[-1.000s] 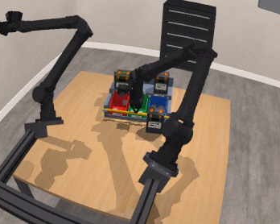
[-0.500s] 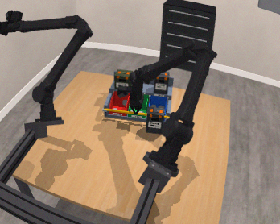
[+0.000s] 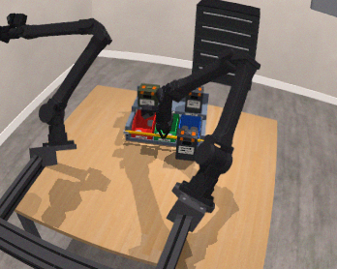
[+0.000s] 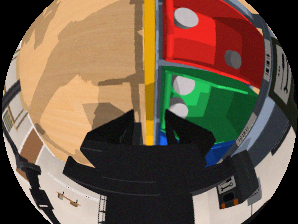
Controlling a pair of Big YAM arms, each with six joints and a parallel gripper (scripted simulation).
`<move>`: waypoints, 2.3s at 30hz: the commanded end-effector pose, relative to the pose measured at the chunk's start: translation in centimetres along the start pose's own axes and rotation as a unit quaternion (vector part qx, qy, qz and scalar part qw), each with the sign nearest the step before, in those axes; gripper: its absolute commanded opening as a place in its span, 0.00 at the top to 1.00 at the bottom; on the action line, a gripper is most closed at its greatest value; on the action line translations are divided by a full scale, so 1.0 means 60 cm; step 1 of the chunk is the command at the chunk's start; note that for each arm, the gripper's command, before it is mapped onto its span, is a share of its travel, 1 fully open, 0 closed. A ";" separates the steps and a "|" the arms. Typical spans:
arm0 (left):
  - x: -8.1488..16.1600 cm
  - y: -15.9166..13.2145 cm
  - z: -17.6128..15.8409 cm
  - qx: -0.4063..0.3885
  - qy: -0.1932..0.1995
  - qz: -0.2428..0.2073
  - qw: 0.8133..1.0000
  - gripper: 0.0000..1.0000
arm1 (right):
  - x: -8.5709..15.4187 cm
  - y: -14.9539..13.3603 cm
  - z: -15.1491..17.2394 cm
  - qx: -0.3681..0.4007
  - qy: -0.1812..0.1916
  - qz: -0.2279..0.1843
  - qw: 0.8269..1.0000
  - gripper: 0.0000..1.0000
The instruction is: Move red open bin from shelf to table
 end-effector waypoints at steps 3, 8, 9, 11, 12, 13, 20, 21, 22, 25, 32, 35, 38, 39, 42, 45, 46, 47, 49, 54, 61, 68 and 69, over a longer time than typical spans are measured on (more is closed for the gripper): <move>0.007 0.063 0.013 0.003 0.006 -0.025 1.000 0.00 | 0.011 0.007 -0.019 -0.004 -0.015 -0.010 1.000 0.57; 0.007 0.063 0.013 0.003 0.006 -0.025 1.000 0.00 | 0.001 0.005 -0.015 -0.004 -0.011 -0.007 1.000 0.57; 0.007 0.063 0.013 0.003 0.006 -0.025 1.000 0.00 | 0.000 0.006 -0.015 -0.004 -0.011 -0.007 1.000 0.57; 0.007 0.063 0.013 0.003 0.006 -0.025 1.000 0.00 | 0.001 0.005 -0.016 -0.005 -0.011 -0.007 1.000 0.57; 0.007 0.063 0.013 0.003 0.006 -0.025 1.000 0.00 | 0.001 0.004 -0.016 -0.005 -0.011 -0.007 1.000 0.57; 0.007 0.063 0.013 0.003 0.006 -0.025 1.000 0.00 | 0.001 0.004 -0.016 -0.005 -0.011 -0.007 1.000 0.57; 0.007 0.063 0.013 0.003 0.006 -0.025 1.000 0.00 | -0.003 0.004 -0.014 -0.004 -0.009 -0.006 1.000 0.57; 0.007 0.063 0.013 0.003 0.006 -0.025 1.000 0.00 | -0.004 0.004 -0.013 -0.004 -0.009 -0.006 1.000 0.57; 0.007 0.063 0.013 0.003 0.006 -0.025 1.000 0.00 | -0.004 0.004 -0.013 -0.004 -0.009 -0.006 1.000 0.57; 0.007 0.063 0.013 0.003 0.006 -0.025 1.000 0.00 | 0.001 0.005 -0.015 -0.004 -0.011 -0.008 1.000 0.57; 0.007 0.063 0.013 0.003 0.006 -0.025 1.000 0.00 | -0.004 0.004 -0.011 -0.003 -0.009 -0.006 1.000 0.57; 0.007 0.063 0.013 0.003 0.006 -0.025 1.000 0.00 | -0.004 0.004 -0.011 -0.003 -0.009 -0.006 1.000 0.57; 0.007 0.063 0.013 0.003 0.006 -0.025 1.000 0.00 | -0.005 0.004 -0.010 -0.003 -0.008 -0.006 1.000 0.57; 0.007 0.063 0.013 0.003 0.006 -0.025 1.000 0.00 | -0.005 0.004 -0.009 -0.003 -0.008 -0.006 1.000 0.57; 0.007 0.063 0.013 0.003 0.006 -0.025 1.000 0.00 | -0.005 0.004 -0.009 -0.002 -0.008 -0.006 1.000 0.57; 0.007 0.063 0.013 0.003 0.006 -0.025 1.000 0.00 | -0.006 0.004 -0.007 -0.002 -0.007 -0.006 1.000 0.57; 0.007 0.063 0.013 0.003 0.006 -0.025 1.000 0.00 | -0.006 0.004 -0.007 -0.002 -0.007 -0.005 1.000 0.57; 0.007 0.063 0.013 0.003 0.006 -0.025 1.000 0.00 | -0.007 0.003 -0.007 -0.002 -0.007 -0.005 1.000 0.57; 0.007 0.063 0.013 0.003 0.006 -0.025 1.000 0.00 | -0.007 0.003 -0.007 -0.002 -0.007 -0.005 1.000 0.57; 0.007 0.063 0.013 0.003 0.006 -0.025 1.000 0.00 | -0.006 0.003 -0.006 -0.002 -0.007 -0.005 1.000 0.57; 0.007 0.063 0.013 0.003 0.006 -0.025 1.000 0.00 | -0.007 0.002 -0.004 -0.001 -0.006 -0.005 1.000 1.00; 0.007 0.063 0.013 0.003 0.006 -0.025 1.000 0.00 | -0.002 0.004 -0.008 -0.003 -0.008 -0.006 1.000 1.00; 0.007 0.063 0.013 0.003 0.006 -0.025 1.000 0.00 | -0.002 0.004 -0.008 -0.003 -0.008 -0.005 1.000 1.00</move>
Point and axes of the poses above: on each arm, the point where the finger pads meet when closed, its own x axis back along the fingers, its own z axis across the jaws, y = z × x, the point moved 3 cm from there along x, back along the fingers, and after that the axes turned 5 degrees about -x, right-handed, at the moved point
